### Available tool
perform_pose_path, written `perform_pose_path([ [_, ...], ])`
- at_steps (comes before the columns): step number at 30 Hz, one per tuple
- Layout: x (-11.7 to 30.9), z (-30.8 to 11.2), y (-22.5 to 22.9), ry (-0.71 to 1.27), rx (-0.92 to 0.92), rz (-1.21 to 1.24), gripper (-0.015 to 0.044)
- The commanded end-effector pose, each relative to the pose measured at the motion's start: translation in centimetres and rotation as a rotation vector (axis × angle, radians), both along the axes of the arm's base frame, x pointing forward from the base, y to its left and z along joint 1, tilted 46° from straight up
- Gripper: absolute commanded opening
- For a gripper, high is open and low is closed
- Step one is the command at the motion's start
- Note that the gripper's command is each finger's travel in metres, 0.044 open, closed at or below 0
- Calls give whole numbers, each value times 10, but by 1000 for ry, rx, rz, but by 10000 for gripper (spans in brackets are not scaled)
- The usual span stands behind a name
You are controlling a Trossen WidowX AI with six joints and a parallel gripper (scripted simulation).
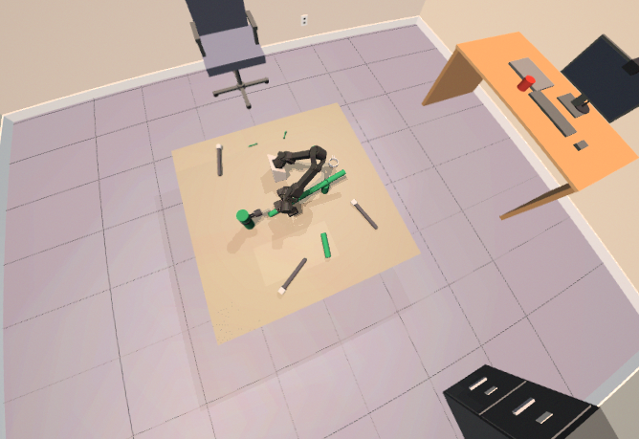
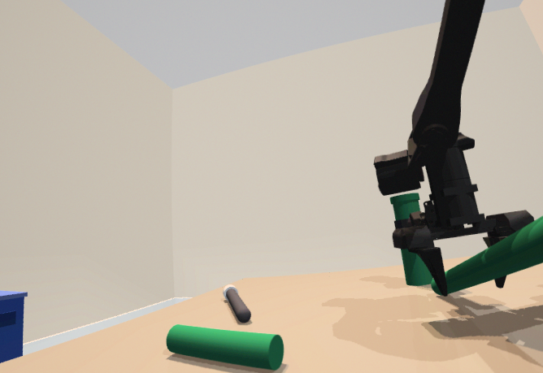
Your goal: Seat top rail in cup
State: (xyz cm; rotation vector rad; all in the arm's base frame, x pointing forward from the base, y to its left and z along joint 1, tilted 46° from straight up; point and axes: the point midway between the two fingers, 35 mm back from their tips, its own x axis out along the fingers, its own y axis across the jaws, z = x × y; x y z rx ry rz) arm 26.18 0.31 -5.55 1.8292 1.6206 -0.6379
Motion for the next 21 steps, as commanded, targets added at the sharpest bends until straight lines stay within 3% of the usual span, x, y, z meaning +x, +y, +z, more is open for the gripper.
perform_pose_path([
  [1,0,-1,2,3,4,-3,282],
  [6,0,-1,2,3,4,-3,151],
  [13,0,-1,2,3,4,-3,105],
  [17,-1,2,-1,3,4,-3,0],
  [21,-2,4,-4,2,-4,-3,0],
])
